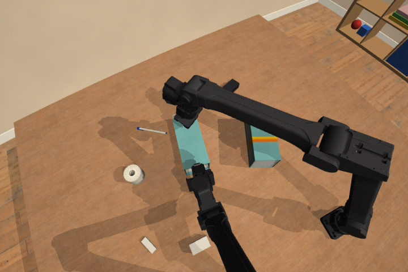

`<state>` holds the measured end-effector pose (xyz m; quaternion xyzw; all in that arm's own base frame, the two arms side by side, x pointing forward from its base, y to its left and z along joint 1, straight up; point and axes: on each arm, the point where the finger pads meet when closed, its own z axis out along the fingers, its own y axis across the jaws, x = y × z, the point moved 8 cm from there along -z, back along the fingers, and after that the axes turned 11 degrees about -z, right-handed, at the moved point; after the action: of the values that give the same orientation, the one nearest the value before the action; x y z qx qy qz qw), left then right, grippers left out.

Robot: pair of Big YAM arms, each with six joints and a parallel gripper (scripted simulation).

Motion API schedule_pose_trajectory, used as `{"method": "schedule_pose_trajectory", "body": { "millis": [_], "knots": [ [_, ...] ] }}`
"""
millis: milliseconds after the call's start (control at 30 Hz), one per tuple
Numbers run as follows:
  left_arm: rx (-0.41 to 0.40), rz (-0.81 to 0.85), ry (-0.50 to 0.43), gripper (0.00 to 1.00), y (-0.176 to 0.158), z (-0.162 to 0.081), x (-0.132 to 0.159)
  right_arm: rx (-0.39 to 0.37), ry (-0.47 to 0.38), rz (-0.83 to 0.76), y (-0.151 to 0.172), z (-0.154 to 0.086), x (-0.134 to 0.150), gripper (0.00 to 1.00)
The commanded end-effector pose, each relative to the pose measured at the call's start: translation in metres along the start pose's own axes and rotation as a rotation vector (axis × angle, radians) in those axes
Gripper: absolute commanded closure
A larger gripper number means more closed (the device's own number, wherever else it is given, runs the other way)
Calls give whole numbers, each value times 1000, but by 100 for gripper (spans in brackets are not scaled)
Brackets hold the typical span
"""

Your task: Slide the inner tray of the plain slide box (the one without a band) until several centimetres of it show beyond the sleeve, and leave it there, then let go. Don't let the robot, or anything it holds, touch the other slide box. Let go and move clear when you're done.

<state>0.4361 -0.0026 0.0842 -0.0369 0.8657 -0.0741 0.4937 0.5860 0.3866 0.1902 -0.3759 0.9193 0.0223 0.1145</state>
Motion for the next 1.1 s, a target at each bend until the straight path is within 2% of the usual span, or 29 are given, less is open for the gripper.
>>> {"method": "schedule_pose_trajectory", "body": {
  "millis": [0,467,500,533,600,633,733,800,1067],
  "knots": [
    [28,5,-53,100,-13,22,-31,-27,134,1,3,62,18,100],
    [31,11,-68,100,-14,26,-37,-27,134,1,3,62,18,100],
    [37,34,-108,100,-16,15,-48,-27,134,1,3,62,18,100],
    [33,28,-78,100,-16,14,-45,-27,134,1,3,62,18,100],
    [34,34,-87,100,-16,8,-46,-27,134,1,3,62,18,100],
    [28,30,-42,100,-13,-1,-26,-27,134,1,3,62,18,100],
    [27,26,-55,100,-12,0,-29,-27,134,1,3,62,18,100],
    [-2,12,-28,100,2,-13,-16,-27,134,1,3,62,18,100],
    [-2,11,-29,100,2,-28,-16,-27,134,1,3,62,18,100]
  ]
}}
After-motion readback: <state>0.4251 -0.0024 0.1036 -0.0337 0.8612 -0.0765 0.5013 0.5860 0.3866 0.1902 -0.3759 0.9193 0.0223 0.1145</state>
